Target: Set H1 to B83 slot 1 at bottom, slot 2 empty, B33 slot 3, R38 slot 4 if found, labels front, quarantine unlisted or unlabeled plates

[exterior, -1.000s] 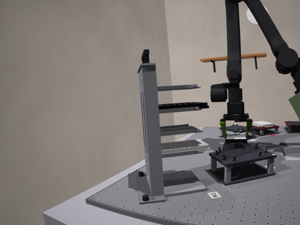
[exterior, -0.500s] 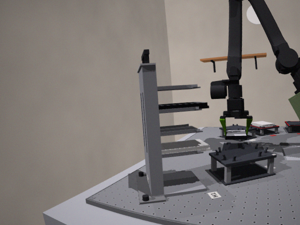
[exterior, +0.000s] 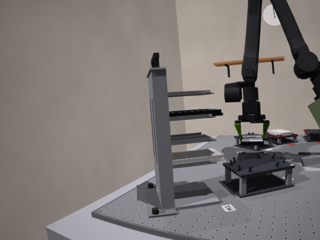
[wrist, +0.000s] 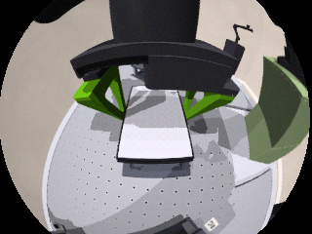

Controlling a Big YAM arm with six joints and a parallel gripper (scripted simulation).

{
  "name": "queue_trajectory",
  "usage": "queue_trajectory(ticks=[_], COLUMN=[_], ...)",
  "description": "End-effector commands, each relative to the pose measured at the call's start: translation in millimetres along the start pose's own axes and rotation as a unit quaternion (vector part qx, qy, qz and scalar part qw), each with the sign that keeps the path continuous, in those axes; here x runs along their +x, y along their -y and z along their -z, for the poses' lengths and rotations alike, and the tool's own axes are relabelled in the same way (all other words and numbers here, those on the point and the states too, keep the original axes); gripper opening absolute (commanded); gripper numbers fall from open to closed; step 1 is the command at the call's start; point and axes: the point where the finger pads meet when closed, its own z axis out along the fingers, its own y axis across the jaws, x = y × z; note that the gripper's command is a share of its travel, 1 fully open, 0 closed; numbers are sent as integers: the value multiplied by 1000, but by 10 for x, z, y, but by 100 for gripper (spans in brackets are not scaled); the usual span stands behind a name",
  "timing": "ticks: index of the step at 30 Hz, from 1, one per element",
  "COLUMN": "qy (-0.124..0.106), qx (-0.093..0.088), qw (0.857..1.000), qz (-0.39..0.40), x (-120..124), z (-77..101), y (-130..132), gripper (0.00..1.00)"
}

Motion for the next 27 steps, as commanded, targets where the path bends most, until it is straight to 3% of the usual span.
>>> queue_trajectory(ticks=[1,9,27], qy=[4,3,2], qx=[3,3,13], qw=[1000,1000,1000], qz=[-2,-2,-7], x=[-44,-42,-13], z=[71,147,607], y=[13,9,135], gripper=[86,86,86])
